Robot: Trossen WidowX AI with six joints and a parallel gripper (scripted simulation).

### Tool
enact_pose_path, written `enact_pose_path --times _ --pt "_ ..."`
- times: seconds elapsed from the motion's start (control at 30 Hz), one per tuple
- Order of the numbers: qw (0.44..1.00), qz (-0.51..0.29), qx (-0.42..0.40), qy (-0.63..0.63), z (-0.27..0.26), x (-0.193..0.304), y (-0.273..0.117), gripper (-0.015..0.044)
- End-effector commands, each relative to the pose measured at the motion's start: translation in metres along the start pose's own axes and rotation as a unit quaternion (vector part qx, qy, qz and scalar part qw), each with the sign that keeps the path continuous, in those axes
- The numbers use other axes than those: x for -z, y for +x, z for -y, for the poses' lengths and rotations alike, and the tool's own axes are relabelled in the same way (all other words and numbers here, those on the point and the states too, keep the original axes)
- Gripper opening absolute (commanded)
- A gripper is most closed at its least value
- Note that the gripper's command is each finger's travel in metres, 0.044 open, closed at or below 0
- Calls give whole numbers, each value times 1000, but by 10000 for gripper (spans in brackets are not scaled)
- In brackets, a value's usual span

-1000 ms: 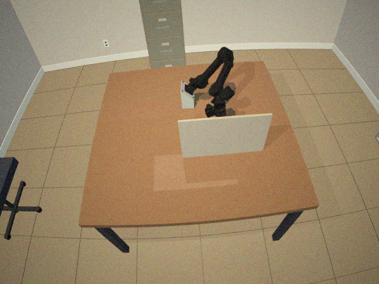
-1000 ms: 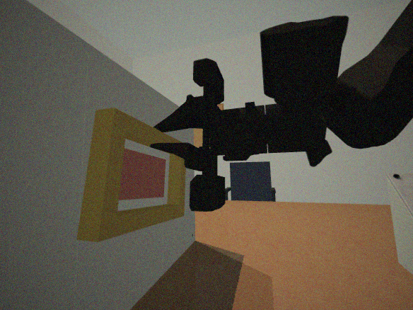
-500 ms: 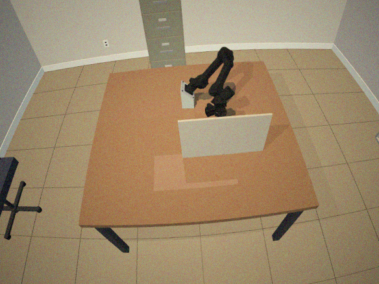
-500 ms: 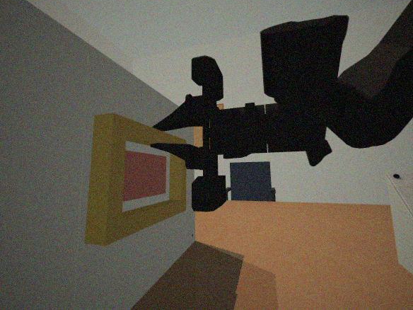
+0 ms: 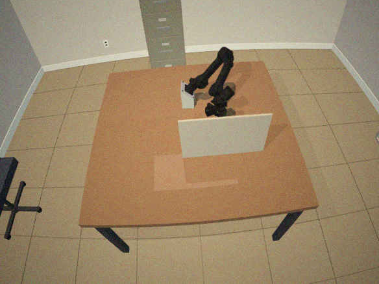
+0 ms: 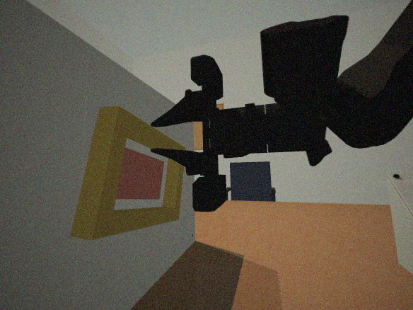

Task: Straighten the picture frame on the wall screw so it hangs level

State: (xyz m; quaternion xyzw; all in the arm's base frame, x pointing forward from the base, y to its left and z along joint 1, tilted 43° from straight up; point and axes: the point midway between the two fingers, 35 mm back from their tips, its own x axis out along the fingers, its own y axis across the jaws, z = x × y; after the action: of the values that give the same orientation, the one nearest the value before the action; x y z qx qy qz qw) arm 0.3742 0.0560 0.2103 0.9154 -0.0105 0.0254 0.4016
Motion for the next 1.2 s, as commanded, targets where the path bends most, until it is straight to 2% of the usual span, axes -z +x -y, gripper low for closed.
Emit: enact_pose_path --times 0.0,0.17,0.57,0.73,1.17 --pt "1000 0 0 2 0 0 0 260" --pt "1000 -1 0 9 0 2 -6 260" --pt "991 -10 4 135 4 4 -99 260" --pt "992 -11 4 124 1 10 -95 260" --pt "992 15 7 123 -28 13 -165 260"
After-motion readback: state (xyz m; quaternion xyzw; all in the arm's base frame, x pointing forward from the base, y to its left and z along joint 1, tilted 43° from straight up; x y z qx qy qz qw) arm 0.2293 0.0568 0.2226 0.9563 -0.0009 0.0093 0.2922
